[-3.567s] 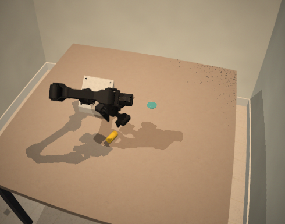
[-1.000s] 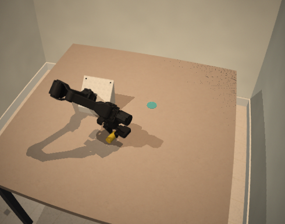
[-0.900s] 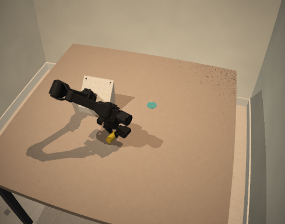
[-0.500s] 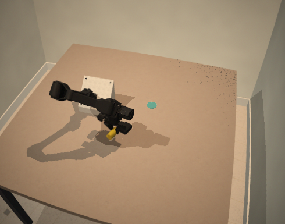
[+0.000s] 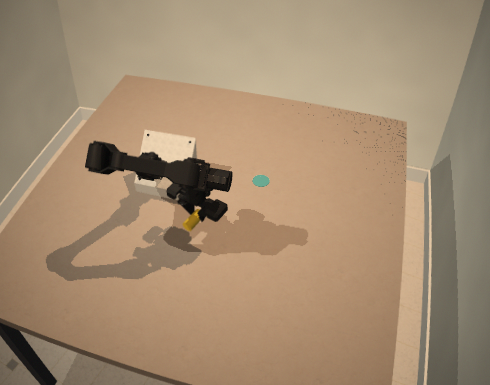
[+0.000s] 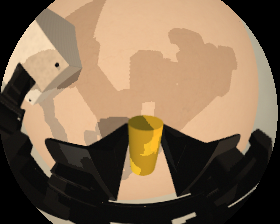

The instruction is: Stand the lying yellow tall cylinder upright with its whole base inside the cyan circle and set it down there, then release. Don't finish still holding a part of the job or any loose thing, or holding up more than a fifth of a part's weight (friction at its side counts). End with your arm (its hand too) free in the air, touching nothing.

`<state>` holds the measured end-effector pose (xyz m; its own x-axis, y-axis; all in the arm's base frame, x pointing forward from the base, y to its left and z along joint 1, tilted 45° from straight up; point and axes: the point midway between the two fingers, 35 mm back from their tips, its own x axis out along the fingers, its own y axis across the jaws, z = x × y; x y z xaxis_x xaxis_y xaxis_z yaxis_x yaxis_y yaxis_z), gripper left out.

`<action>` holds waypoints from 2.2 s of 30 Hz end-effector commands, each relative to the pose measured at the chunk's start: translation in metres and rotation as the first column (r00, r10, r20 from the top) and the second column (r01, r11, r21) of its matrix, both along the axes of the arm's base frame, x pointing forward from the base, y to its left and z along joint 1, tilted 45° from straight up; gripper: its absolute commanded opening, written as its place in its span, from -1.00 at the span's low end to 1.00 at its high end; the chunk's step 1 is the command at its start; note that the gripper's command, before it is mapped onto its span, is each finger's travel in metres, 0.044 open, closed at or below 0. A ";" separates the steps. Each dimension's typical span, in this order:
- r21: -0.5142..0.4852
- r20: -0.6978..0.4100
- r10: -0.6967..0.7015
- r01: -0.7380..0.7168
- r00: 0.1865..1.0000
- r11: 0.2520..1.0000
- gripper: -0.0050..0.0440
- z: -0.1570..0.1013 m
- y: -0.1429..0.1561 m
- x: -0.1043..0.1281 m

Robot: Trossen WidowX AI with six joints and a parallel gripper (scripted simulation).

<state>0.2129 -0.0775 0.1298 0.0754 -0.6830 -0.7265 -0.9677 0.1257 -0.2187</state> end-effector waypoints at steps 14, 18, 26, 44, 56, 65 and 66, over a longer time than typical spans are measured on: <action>-0.020 0.012 0.000 0.001 1.000 1.000 -0.37 0.038 0.030 -0.009; -0.023 0.013 0.000 0.000 1.000 1.000 -0.37 0.042 0.033 -0.010; -0.020 0.015 -0.002 0.002 1.000 1.000 -0.37 0.041 0.039 -0.002; -0.010 0.025 -0.011 0.011 1.000 1.000 -0.37 0.027 0.074 0.035; -0.006 0.031 -0.017 0.017 0.999 1.000 -0.37 0.014 0.098 0.054; -0.005 0.036 -0.023 0.024 0.999 1.000 -0.37 0.000 0.120 0.069; -0.005 0.036 -0.024 0.024 0.999 1.000 -0.37 -0.002 0.122 0.070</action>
